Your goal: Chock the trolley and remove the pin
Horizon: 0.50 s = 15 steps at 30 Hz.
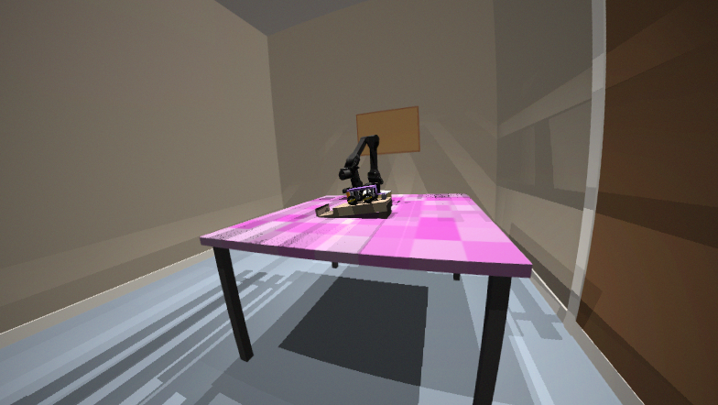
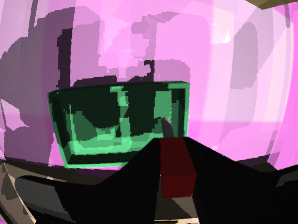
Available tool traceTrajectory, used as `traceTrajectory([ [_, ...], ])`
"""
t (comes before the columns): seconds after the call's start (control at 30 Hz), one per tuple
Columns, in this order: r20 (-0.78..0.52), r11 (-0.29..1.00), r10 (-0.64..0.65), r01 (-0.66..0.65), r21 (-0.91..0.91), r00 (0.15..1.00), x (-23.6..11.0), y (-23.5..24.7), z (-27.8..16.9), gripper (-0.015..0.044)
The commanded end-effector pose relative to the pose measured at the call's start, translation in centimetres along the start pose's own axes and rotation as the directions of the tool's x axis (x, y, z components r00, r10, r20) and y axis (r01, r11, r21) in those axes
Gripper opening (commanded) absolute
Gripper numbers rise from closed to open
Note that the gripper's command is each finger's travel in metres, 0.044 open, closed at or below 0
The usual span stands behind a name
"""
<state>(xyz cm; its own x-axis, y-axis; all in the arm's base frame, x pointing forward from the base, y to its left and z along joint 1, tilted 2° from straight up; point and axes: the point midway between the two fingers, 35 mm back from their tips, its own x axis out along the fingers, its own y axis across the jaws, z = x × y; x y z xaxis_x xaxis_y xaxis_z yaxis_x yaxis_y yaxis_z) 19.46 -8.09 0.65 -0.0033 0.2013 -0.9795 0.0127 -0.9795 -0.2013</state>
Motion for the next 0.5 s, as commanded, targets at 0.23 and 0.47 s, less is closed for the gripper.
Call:
traceTrajectory([
  [0.23, -0.006, 1.000, -0.001, 0.001, 0.004, 1.000, 0.29, 0.26, -0.06, 0.0190],
  [0.47, -0.006, 1.000, 0.000, 0.001, 0.004, 1.000, 0.40, 0.63, 0.01, 0.0190],
])
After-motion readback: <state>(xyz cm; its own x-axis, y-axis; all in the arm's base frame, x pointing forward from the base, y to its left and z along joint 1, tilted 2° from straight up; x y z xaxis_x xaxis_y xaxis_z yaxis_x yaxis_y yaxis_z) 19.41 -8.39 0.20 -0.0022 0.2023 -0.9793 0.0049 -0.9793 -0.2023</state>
